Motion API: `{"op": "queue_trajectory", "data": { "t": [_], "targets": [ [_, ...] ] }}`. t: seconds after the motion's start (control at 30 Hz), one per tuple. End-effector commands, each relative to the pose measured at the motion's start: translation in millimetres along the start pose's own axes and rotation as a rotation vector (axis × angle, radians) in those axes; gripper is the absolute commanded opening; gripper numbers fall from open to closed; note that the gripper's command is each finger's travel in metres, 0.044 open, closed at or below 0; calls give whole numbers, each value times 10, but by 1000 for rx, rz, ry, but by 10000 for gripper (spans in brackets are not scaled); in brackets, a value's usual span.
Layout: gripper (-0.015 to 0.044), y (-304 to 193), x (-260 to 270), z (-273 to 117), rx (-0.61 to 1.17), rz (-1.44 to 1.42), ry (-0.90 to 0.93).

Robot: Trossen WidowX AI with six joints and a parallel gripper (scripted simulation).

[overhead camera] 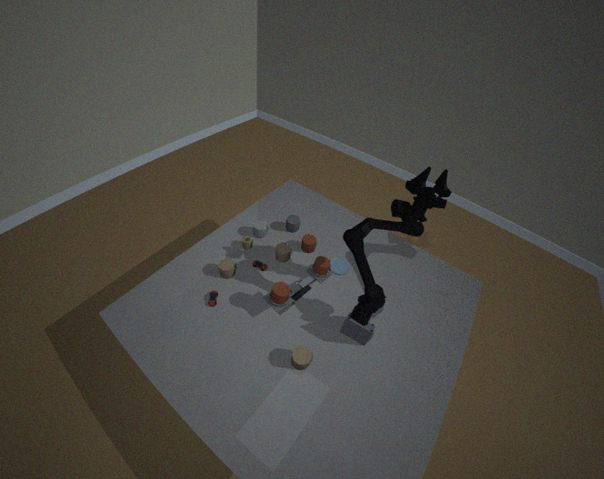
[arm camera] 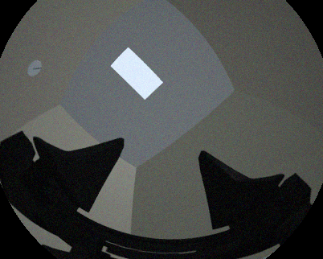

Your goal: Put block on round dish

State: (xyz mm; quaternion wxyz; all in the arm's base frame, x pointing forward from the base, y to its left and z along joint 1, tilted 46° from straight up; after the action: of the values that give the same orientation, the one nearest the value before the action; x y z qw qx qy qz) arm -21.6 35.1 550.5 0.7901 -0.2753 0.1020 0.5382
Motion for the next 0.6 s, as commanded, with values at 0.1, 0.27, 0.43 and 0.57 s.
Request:
{"op": "queue_trajectory", "data": {
  "t": [0.1,0.27,0.43,0.57],
  "targets": [
    [440,39,-94,-31,-14,38,-62],
    [440,135,-313,-104,-88,80,-180],
    [440,207,-541,-208,-168,111,-300],
    [440,236,-721,-317,-223,135,-400]
  ]
}}
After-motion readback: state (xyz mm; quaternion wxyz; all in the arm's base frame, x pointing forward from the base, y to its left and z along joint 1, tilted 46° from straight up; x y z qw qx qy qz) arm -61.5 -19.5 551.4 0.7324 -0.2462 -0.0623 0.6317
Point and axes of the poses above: the point midway between the two fingers, 35 mm back from their tips, its own z axis out along the fingers, its own x axis across the jaws, y = z × x, the point moved 7 cm from there along -z, back along the fingers, and after that the axes turned 9 degrees about z, right-handed, at the moved point
